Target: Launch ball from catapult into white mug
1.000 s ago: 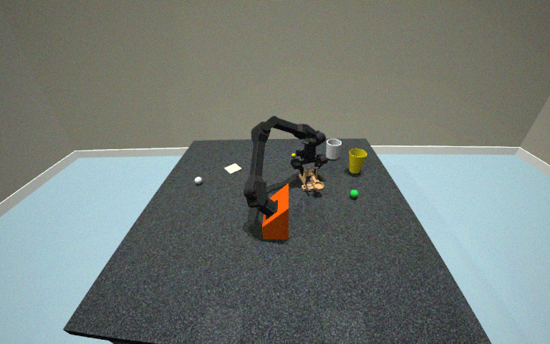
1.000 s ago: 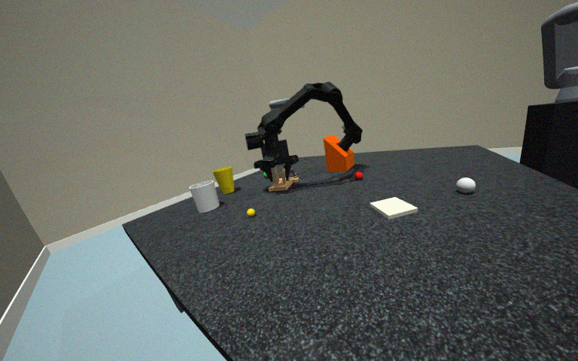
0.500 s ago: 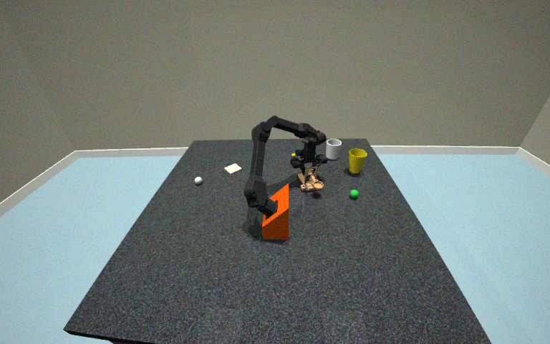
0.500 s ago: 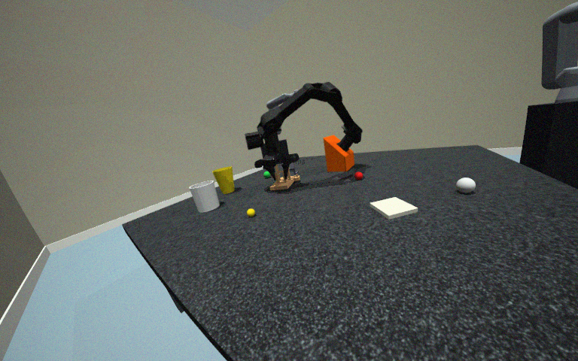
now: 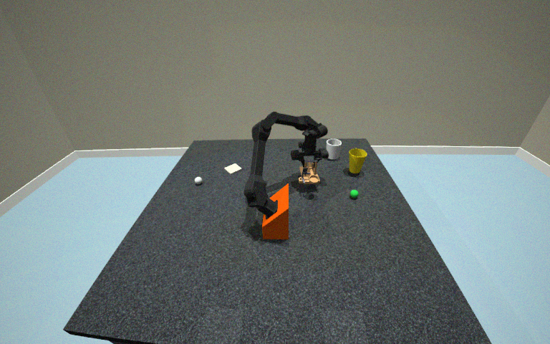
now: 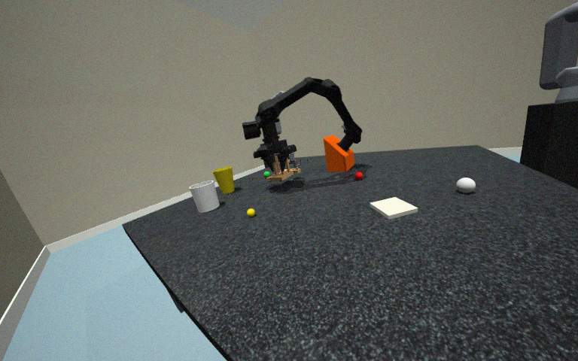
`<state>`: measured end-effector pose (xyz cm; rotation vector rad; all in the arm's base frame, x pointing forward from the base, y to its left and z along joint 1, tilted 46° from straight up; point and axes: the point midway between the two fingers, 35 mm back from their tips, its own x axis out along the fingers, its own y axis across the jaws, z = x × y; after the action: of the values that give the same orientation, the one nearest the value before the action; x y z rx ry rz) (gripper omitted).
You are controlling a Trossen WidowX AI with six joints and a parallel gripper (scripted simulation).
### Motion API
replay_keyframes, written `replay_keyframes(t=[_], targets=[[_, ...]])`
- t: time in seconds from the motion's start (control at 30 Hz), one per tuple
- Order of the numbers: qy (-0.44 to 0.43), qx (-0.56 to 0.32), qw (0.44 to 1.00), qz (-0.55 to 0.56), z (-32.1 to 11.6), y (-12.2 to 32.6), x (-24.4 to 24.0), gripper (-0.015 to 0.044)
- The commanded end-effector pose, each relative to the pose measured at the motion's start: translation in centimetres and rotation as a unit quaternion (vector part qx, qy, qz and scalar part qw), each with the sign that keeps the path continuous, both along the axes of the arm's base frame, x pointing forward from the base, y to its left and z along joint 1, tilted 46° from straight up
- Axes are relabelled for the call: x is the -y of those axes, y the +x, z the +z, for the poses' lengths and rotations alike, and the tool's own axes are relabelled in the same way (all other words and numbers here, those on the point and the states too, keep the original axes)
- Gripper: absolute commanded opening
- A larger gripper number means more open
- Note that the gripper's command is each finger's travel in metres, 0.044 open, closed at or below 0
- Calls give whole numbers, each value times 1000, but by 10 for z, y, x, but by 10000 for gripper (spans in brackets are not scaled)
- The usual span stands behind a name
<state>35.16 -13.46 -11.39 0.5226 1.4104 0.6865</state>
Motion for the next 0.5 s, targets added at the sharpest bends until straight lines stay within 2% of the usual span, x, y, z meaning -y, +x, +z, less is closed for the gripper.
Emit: replay_keyframes(t=[0.0,0.47], targets=[[-2,-43,998,-49,1,0,6,0],[6,-208,954,-218,-11,1,16,0]])
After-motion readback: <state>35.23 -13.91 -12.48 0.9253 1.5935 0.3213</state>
